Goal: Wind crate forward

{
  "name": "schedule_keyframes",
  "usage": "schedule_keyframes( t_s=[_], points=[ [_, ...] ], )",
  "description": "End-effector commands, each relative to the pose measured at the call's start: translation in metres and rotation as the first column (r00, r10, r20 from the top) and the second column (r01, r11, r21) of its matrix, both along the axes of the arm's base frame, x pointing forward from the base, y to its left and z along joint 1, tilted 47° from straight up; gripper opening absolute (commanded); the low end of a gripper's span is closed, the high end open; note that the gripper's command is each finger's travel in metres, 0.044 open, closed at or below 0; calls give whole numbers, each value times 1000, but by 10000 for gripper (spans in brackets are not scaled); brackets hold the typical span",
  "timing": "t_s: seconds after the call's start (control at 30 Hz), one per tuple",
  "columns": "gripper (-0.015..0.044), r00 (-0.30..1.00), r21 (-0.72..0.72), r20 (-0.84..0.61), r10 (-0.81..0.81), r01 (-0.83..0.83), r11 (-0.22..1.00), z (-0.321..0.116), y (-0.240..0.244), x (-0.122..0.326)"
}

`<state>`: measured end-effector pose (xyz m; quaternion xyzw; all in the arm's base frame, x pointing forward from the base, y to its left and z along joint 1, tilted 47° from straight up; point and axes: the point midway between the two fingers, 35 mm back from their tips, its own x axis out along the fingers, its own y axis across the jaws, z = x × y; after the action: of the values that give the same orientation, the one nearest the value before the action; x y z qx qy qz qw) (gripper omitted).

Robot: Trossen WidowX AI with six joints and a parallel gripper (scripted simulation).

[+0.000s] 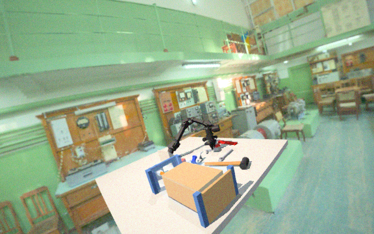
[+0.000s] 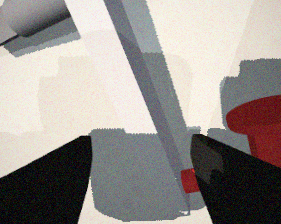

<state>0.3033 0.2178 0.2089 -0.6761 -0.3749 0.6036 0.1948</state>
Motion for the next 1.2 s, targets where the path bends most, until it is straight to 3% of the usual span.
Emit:
schedule_keyframes(
  t_s=[0.0,0.67,0.73,0.93,1.17],
  points=[
    [186,1000,-4,1,0,0,1000,-1,0,0],
    [53,1000,-4,1,0,0,1000,-1,0,0],
    [0,1000,-4,1,0,0,1000,-1,0,0],
    [0,1000,-12,-8,-8,8,1000,7,-8,3],
    [0,996,-46,-70,-56,53,998,54,-58,6]
  ],
)
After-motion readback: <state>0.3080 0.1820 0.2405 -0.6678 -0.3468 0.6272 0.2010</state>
